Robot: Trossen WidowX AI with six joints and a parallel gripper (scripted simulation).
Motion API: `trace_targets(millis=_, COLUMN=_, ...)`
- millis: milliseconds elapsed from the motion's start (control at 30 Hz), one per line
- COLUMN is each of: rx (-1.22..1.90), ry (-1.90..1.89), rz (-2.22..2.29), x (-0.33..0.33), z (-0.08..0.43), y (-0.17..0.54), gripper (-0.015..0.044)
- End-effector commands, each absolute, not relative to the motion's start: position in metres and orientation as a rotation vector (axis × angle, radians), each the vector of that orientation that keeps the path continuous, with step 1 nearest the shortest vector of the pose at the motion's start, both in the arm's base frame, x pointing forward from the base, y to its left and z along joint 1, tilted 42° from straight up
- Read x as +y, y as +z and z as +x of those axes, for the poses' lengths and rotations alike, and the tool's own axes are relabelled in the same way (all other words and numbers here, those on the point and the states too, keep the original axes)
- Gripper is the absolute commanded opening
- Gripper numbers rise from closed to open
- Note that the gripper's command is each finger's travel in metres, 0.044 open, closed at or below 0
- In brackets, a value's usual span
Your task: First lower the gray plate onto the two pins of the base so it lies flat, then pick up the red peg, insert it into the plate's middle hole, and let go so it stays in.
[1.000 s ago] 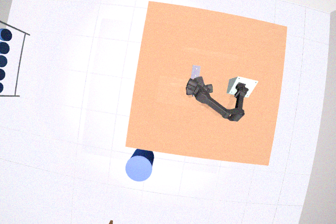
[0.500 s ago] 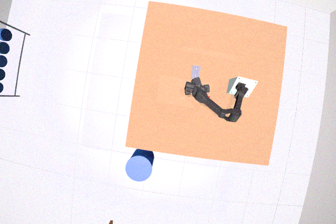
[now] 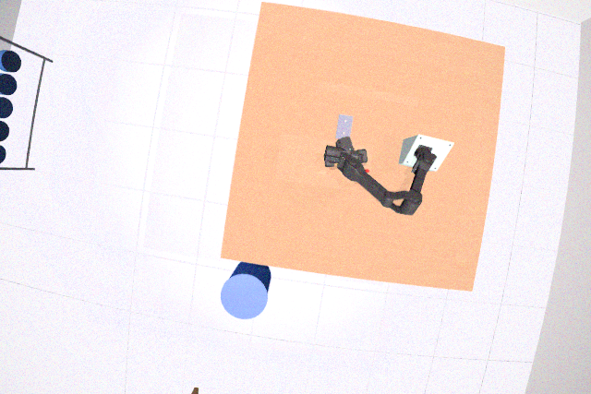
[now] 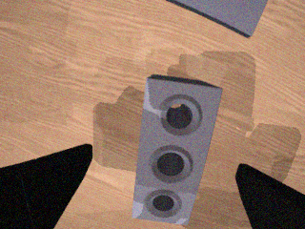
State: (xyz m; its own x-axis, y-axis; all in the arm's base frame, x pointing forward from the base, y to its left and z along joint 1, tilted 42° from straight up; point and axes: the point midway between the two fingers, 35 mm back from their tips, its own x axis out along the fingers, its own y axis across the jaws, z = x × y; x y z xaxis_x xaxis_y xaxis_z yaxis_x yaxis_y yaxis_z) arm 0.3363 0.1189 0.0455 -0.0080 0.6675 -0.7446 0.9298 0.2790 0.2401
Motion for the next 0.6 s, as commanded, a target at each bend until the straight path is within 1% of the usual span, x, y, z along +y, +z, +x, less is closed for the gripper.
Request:
trace_targets(millis=0, rx=1.752, ry=-0.421, rz=1.466, x=0.123, z=0.334, y=0.04, gripper=0.044)
trace_targets(millis=567, rx=1.753, ry=-0.419, rz=1.468, x=0.141, z=0.333, y=0.021, gripper=0.044)
